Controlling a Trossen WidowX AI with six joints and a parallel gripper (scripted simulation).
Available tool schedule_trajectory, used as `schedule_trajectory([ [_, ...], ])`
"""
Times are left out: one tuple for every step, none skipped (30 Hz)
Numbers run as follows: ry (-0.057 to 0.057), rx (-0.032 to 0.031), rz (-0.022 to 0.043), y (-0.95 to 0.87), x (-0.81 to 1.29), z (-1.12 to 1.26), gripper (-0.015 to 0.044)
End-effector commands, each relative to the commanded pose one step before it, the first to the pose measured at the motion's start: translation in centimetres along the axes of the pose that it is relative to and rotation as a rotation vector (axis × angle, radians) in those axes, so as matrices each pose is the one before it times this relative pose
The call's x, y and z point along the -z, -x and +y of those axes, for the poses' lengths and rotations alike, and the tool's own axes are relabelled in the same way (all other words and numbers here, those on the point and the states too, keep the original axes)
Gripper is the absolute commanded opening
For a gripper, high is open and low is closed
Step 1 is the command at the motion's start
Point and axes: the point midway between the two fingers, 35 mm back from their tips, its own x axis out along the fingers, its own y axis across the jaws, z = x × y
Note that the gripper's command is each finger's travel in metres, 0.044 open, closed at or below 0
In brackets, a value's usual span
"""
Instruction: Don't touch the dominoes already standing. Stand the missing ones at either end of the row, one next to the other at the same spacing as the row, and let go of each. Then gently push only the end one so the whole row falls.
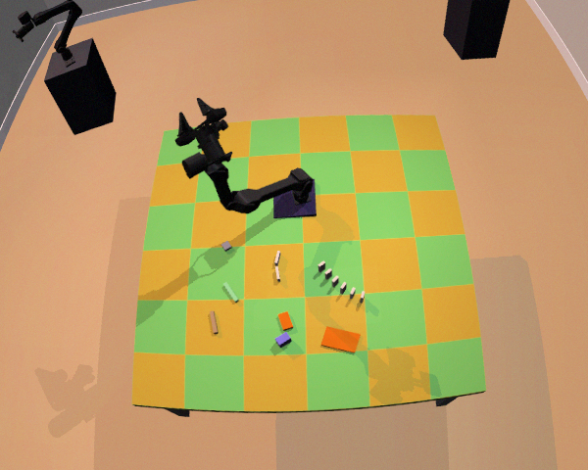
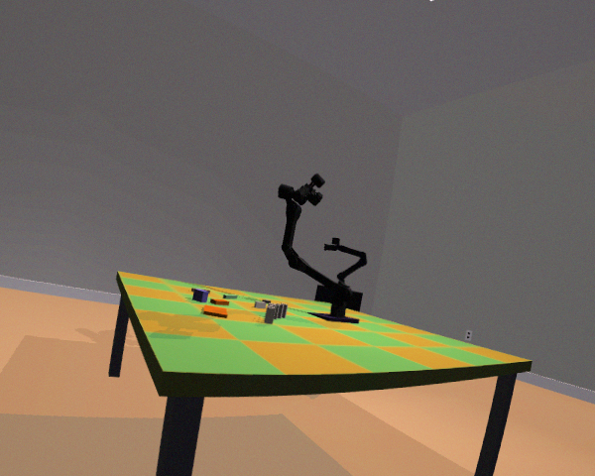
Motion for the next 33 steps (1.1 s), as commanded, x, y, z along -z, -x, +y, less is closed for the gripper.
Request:
schedule_trajectory([
  [-0.0025,-0.00591,0.00422,0.020,0.058,0.038,0.0426],
  [-0.0075,-0.01762,0.01283,0.063,0.174,0.113,0.0440],
  [-0.0156,-0.03082,0.01775,0.010,0.173,0.286,0.0440],
  [-0.0318,-0.04517,0.00282,-0.450,-0.354,0.802,0.0440],
  [-0.0388,-0.04479,-0.02131,-0.904,-0.954,1.192,0.0440],
  [-0.0385,-0.04602,-0.01929,-0.889,-0.891,1.235,0.0440],
  [-0.0382,-0.04718,-0.01709,-0.872,-0.824,1.275,0.0440],
  [-0.0380,-0.04823,-0.01479,-0.854,-0.754,1.310,0.0440],
  [-0.0378,-0.04915,-0.01242,-0.837,-0.682,1.343,0.0440],
  [-0.0259,-0.03431,-0.00715,-0.575,-0.420,0.939,0.0440],
  [-0.0280,-0.03761,-0.00645,-0.613,-0.417,1.034,0.0440],
  [-0.0311,-0.04234,-0.00557,-0.670,-0.418,1.169,0.0440],
  [-0.0338,-0.04651,-0.00411,-0.715,-0.397,1.290,0.0440],
  [-0.0360,-0.05006,-0.00212,-0.748,-0.356,1.395,0.0440],
  [-0.0379,-0.05301,0.00033,-0.770,-0.297,1.485,0.0440],
  [-0.0388,-0.05441,0.00306,-0.771,-0.220,1.532,0.0440],
  [-0.0388,-0.05439,0.00581,-0.755,-0.134,1.539,0.0440],
  [-0.0388,-0.05422,0.00854,-0.740,-0.048,1.541,0.0440],
  [-0.0389,-0.05391,0.01125,-0.725,0.038,1.539,0.0440],
  [-0.0390,-0.05346,0.01392,-0.710,0.124,1.533,0.0440],
  [-0.0409,-0.05442,0.01731,-0.712,0.212,1.571,0.0440],
  [-0.0413,-0.05390,0.02021,-0.700,0.304,1.564,0.0440],
  [-0.0415,-0.05295,0.02295,-0.686,0.395,1.544,0.0440],
  [-0.0412,-0.05121,0.02528,-0.664,0.477,1.500,0.0440],
  [-0.0402,-0.04840,0.02685,-0.632,0.543,1.423,0.0440],
  [-0.0407,-0.04742,0.02928,-0.624,0.624,1.400,0.0440],
  [-0.0413,-0.04635,0.03169,-0.616,0.705,1.374,0.0440],
  [-0.0420,-0.04526,0.03412,-0.610,0.787,1.347,0.0440],
  [-0.0430,-0.04429,0.03671,-0.608,0.873,1.323,0.0440],
  [-0.0440,-0.04312,0.03925,-0.605,0.959,1.293,0.0440],
  [-0.0436,-0.04120,0.04052,-0.592,1.017,1.231,0.0440],
  [-0.0435,-0.03892,0.04179,-0.577,1.071,1.164,0.0440],
  [-0.0453,-0.03811,0.04466,-0.585,1.165,1.141,0.0440],
])
